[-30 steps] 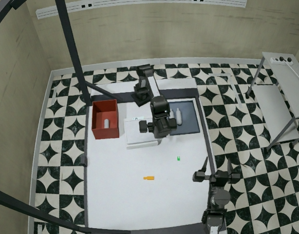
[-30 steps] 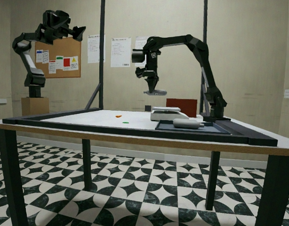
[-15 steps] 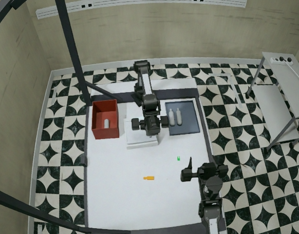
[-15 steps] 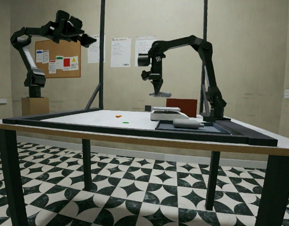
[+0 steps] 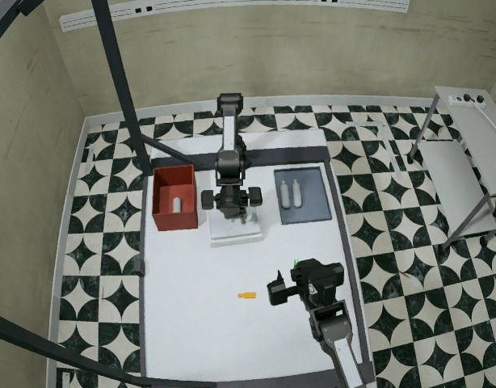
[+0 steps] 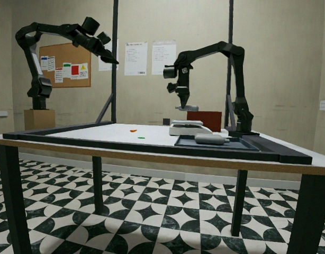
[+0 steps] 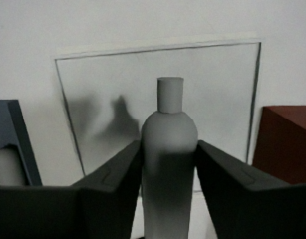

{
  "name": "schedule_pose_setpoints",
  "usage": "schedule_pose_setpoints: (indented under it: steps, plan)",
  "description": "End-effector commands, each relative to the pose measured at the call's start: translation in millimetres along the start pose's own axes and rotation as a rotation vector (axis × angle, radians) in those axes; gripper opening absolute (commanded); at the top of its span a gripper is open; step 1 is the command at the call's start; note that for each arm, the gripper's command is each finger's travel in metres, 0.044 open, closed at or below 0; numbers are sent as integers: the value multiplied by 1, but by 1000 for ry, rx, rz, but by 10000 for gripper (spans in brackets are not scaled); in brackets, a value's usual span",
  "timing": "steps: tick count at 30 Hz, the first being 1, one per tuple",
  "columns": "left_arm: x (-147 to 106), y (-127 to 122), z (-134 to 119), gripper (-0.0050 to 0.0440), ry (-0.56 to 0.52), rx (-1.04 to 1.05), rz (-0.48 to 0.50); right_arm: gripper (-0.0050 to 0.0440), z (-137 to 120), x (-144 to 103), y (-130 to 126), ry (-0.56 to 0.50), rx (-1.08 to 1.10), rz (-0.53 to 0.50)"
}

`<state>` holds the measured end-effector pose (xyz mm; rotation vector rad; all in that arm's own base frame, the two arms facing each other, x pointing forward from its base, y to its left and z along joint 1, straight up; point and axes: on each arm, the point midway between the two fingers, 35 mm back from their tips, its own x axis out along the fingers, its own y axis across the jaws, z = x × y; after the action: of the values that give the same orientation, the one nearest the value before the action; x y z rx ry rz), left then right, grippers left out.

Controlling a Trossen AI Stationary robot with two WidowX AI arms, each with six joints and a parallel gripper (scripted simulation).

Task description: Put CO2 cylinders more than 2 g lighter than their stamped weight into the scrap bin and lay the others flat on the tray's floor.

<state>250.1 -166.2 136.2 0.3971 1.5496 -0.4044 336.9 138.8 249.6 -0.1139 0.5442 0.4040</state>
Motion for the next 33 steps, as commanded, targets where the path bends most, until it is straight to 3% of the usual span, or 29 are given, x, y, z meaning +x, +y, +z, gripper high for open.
schedule_pose_setpoints:
  steps: [1, 12, 21, 33]
  plan:
    - [-5, 0, -1, -50, -31, -9, -1, 440, 11, -4, 2, -18, -6, 5]
    - [22, 0, 0, -50, -10, -9, 1, 440, 8, -5, 1, -16, -3, 2]
    - [17, 0, 3, -50, -31, -5, -1, 440, 8, -5, 1, -16, -3, 2]
    - [42, 1, -2, -50, -10, -8, 3, 440, 8, -5, 1, -16, -3, 2]
